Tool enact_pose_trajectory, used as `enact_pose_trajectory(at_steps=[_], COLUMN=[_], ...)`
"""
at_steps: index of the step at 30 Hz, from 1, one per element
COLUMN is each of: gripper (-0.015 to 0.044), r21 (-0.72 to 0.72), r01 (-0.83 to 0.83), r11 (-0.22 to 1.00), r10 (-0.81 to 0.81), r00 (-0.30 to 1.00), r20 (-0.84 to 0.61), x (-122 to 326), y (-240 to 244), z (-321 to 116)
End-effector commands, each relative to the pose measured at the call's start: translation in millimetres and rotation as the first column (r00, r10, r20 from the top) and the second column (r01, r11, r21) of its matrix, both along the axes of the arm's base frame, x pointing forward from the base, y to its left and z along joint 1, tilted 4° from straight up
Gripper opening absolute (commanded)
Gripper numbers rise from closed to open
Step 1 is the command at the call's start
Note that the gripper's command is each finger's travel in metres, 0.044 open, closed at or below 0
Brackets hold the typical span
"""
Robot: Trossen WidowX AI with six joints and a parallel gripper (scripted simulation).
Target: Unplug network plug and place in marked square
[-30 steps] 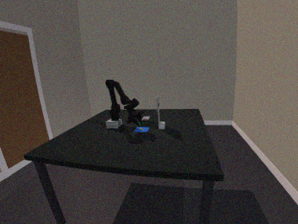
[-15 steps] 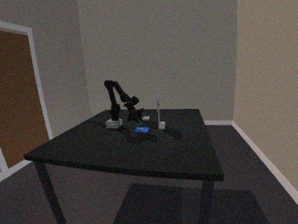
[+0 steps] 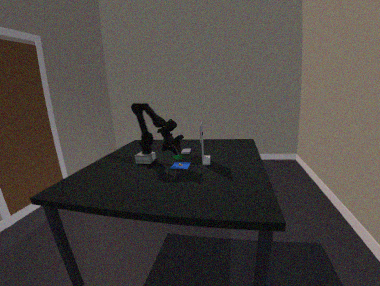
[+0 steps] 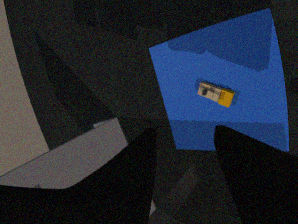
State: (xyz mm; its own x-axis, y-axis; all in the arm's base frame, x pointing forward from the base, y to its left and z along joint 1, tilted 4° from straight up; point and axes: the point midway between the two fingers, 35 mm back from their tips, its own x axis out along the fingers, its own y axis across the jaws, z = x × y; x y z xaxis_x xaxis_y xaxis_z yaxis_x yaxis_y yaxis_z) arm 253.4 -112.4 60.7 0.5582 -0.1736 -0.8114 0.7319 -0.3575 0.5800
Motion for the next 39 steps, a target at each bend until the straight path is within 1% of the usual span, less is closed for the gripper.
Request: enact_pose_trajectory(at_steps=[1, 20, 23, 39], gripper=[0.0156, 0.0156, 0.0156, 0.0156], r21=[-0.008, -0.008, 0.000, -0.008], r01=[-0.005, -0.004, 0.000, -0.002], r11=[1.000, 1.000, 1.000, 1.000], r10=[0.005, 0.004, 0.000, 0.002], r00=[1.000, 1.000, 1.000, 1.000], r20=[0.015, 0.015, 0.000, 0.007], x=[2, -7, -8, -5], y=[-1, 1, 1, -6], z=[11, 42, 36, 89])
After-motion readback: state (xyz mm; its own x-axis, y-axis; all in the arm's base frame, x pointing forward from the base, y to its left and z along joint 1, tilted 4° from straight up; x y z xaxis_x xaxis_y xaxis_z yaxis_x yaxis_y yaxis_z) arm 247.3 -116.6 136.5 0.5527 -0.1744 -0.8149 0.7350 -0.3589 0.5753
